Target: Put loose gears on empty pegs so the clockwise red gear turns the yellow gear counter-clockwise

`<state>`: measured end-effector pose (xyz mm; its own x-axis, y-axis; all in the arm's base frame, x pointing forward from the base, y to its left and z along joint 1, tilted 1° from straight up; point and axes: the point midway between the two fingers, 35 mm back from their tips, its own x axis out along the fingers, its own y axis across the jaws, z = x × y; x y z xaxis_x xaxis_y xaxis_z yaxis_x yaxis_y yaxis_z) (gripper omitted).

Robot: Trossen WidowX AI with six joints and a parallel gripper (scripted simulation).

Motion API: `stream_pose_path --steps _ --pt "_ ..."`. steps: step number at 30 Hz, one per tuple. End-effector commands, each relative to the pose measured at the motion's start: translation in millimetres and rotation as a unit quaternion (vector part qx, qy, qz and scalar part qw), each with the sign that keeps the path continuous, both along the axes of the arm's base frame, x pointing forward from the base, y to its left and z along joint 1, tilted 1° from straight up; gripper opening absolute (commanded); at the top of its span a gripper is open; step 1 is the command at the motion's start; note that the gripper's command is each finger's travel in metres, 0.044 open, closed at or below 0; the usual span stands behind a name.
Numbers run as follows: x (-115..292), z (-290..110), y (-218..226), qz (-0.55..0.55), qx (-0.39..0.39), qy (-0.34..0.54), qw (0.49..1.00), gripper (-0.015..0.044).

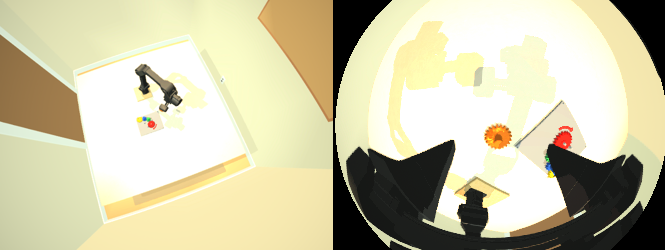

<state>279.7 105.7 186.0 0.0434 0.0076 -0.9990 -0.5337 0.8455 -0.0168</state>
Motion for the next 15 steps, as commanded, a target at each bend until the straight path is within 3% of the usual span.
stream_pose_path --steps 1,7,15 --pt "-11 5 34 -0.005 0.002 0.001 1.000 0.0440" --pt "-46 13 99 -0.017 0.003 0.006 1.000 0.0440" --pt "-51 14 105 -0.018 0.003 0.007 1.000 0.0440"
